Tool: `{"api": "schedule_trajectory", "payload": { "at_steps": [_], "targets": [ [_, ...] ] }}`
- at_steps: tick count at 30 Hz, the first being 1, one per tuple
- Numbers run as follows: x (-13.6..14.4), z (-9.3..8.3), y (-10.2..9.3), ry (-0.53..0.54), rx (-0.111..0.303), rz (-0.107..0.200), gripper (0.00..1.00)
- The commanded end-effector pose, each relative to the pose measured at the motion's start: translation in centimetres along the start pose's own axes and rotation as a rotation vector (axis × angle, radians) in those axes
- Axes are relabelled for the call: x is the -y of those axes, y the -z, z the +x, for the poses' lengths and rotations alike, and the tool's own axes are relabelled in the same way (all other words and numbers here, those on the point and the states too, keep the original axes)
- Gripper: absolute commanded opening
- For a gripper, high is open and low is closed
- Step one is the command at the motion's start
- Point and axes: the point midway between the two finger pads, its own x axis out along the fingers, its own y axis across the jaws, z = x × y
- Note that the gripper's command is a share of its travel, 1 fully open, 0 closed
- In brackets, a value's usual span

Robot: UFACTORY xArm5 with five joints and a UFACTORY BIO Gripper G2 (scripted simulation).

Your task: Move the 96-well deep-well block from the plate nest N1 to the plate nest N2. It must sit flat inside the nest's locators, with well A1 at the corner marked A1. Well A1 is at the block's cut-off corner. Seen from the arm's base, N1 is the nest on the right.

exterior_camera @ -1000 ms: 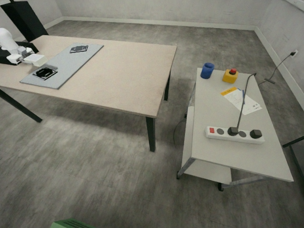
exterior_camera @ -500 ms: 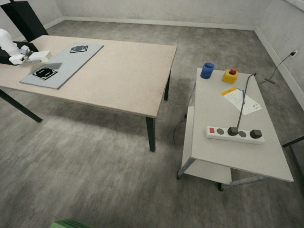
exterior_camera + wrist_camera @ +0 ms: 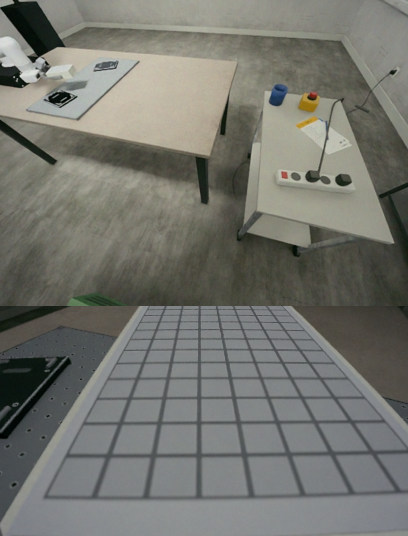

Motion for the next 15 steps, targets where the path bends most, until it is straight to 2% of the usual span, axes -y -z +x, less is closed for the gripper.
{"api": "schedule_trajectory", "payload": {
  "at_steps": [1,15],
  "targets": [
    [-1.1,0.7,-0.2,0.0,0.001,-0.005,0.0],
    [-4.6,2.7,-0.1,0.0,0.001,-0.005,0.0]
  ]
}}
